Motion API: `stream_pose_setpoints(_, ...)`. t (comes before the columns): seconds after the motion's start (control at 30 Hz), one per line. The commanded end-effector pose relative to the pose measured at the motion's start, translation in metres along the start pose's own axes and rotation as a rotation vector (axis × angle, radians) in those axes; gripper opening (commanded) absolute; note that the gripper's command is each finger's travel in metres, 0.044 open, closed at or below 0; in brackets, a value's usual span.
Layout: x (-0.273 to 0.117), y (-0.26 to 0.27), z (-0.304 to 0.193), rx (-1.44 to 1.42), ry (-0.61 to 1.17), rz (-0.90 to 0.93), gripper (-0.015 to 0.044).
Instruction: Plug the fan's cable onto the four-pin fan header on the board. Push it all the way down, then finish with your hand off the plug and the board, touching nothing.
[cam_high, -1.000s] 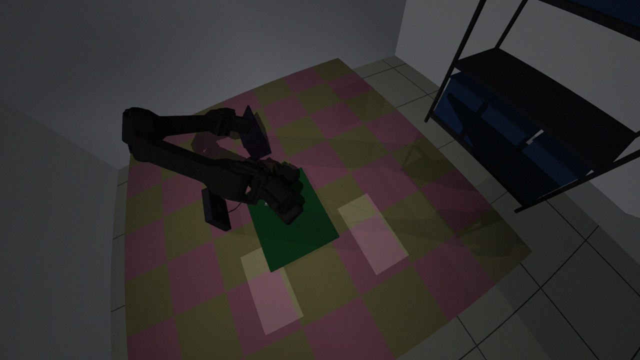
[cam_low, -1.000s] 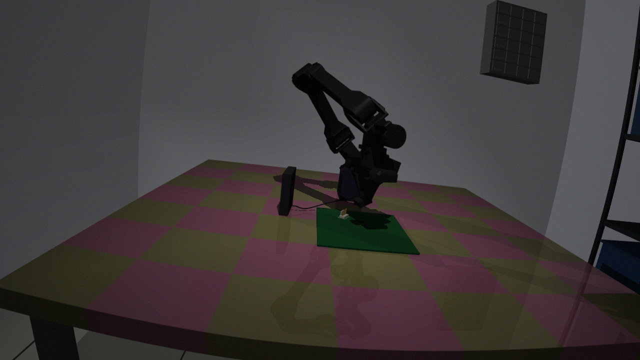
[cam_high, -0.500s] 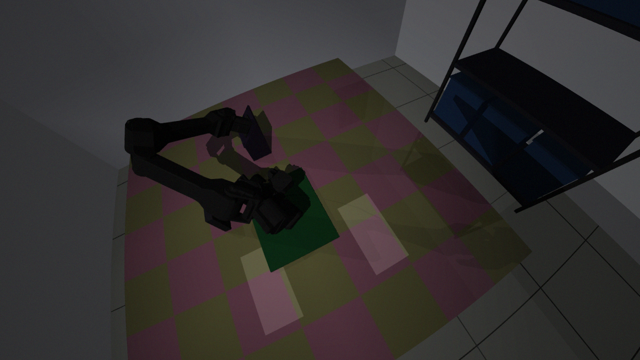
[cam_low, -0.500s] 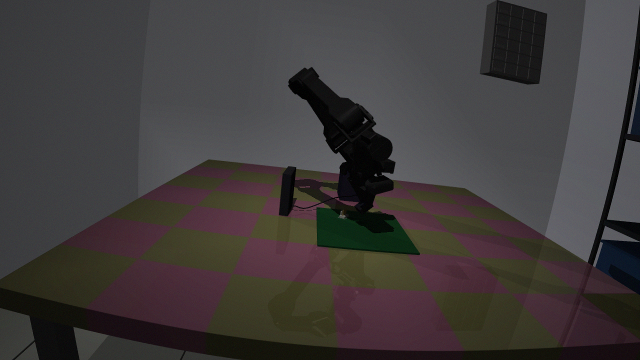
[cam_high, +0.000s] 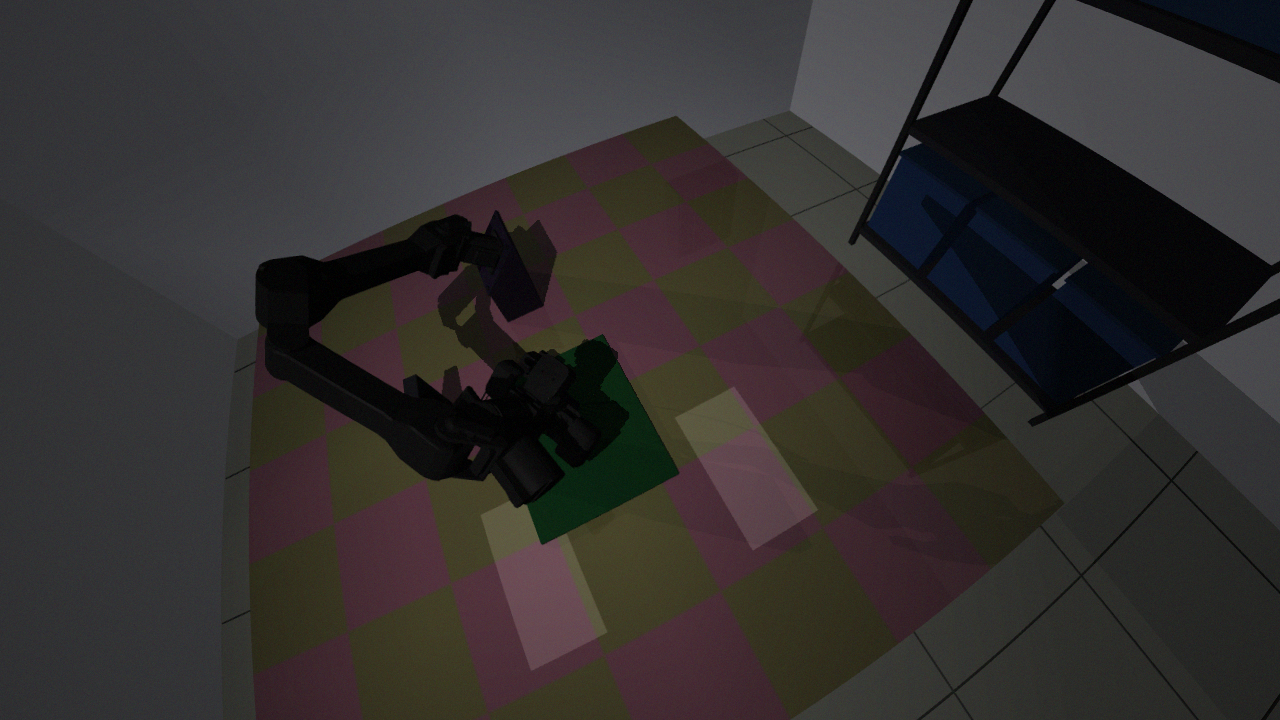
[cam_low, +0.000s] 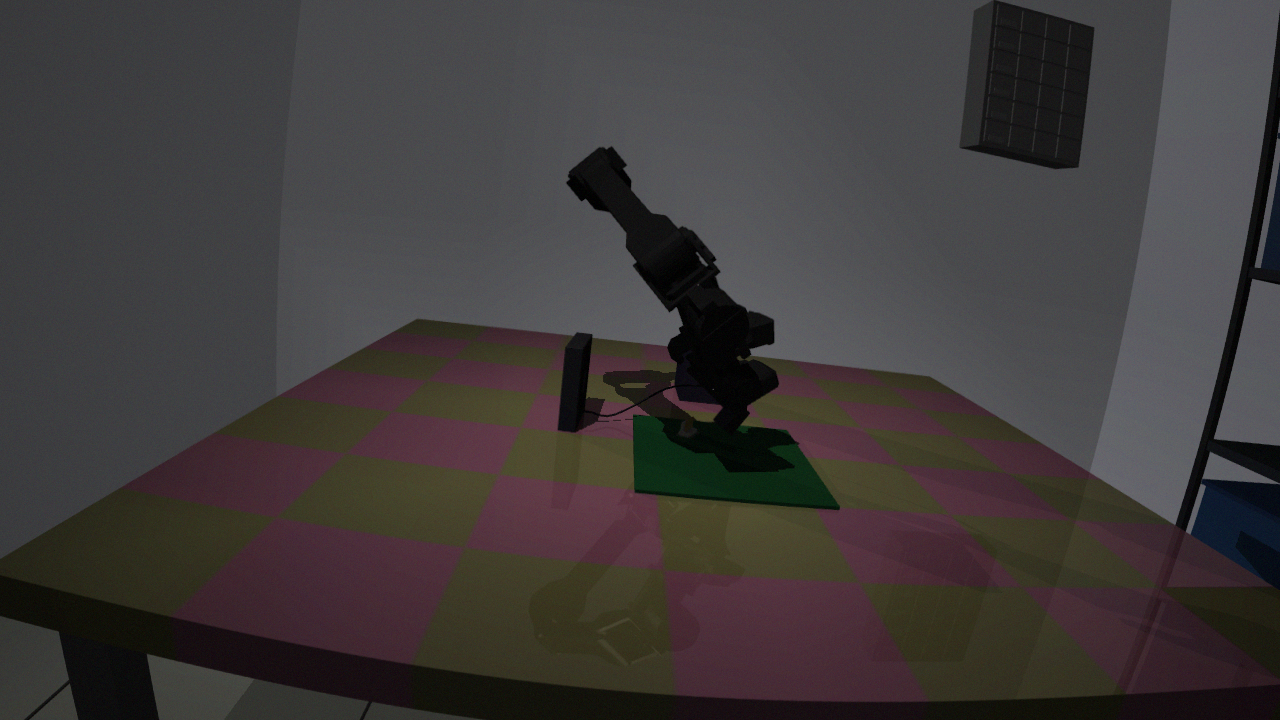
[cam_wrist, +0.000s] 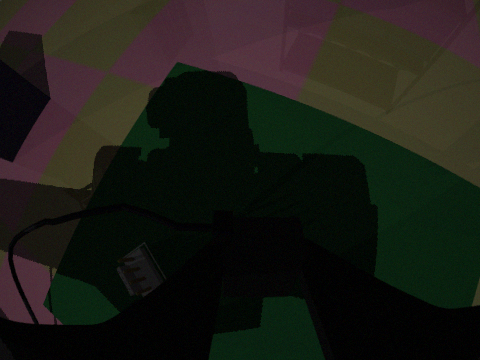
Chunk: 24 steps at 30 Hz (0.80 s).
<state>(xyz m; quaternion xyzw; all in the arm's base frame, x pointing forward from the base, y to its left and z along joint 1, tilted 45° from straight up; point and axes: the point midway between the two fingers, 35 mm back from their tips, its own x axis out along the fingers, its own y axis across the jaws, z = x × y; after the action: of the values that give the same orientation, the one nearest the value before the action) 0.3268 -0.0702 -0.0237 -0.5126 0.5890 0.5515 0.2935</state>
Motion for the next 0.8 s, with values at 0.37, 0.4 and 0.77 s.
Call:
stream_pose_setpoints(0.37, -0.002, 0.000, -0.007, -0.022, -0.285, -0.019, 0.0000)
stream_pose_setpoints(0.4, -0.002, 0.000, -0.008, -0.022, -0.303, -0.022, 0.0000)
stream_pose_setpoints(0.77, -0.009, 0.000, -0.016, -0.023, -0.501, -0.076, 0.0000)
